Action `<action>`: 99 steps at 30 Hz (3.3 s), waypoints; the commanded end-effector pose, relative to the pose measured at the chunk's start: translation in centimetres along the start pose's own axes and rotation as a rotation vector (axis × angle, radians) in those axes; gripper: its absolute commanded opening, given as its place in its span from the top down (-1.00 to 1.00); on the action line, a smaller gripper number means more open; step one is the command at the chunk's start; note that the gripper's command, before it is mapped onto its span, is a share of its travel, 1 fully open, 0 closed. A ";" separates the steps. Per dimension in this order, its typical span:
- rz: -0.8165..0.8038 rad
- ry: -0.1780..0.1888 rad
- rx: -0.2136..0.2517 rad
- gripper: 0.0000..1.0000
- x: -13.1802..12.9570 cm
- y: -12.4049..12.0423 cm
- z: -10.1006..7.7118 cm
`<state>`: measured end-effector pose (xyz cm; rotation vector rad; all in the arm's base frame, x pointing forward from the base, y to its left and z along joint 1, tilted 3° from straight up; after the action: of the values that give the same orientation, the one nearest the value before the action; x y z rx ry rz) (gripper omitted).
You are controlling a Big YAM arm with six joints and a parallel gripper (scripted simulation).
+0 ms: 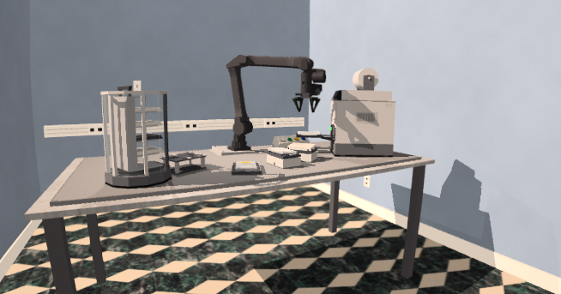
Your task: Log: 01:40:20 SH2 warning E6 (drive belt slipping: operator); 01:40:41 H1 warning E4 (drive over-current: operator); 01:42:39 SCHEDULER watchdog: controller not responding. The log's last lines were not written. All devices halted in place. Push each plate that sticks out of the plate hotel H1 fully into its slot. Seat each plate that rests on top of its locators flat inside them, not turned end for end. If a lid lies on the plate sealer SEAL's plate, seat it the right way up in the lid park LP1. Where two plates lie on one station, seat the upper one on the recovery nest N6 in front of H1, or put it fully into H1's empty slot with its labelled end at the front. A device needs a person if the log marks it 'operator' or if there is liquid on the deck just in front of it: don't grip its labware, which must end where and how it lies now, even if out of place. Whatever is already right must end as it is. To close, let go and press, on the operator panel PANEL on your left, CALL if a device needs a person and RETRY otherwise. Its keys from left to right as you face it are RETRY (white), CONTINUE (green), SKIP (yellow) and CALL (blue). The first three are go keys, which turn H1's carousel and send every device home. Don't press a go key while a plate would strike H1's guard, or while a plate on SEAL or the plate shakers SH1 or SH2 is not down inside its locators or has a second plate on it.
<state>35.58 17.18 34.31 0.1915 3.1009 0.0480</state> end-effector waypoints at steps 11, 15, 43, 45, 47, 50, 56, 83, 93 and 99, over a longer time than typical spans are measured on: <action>-0.337 -0.017 -0.007 -1.00 0.0 -0.5 -0.4; -0.383 -0.017 -0.006 -1.00 0.0 -0.5 -0.4; -0.379 -0.016 -0.006 -1.00 0.0 -0.5 -0.4; -0.379 -0.016 -0.006 -1.00 0.0 -0.5 -0.4; -0.379 -0.016 -0.006 -1.00 0.0 -0.5 -0.4; -0.379 -0.016 -0.006 -1.00 0.0 -0.5 -0.4; -0.379 -0.016 -0.006 -1.00 0.0 -0.5 -0.4; -0.379 0.000 0.000 -1.00 -0.3 0.0 5.9; -0.379 0.002 0.001 -1.00 -0.2 0.0 8.6; -0.379 0.000 0.000 -1.00 -0.2 0.0 9.7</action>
<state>35.94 17.36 25.04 -0.3988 3.0793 0.0352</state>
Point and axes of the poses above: the point where the finger pads meet when closed, its own z axis out along the fingers, its own x axis across the jaws, y = z × x, the point moved 9 cm from there along -z, back along the fingers, and after that the axes turned 11 degrees about z, right-handed, at the moved point
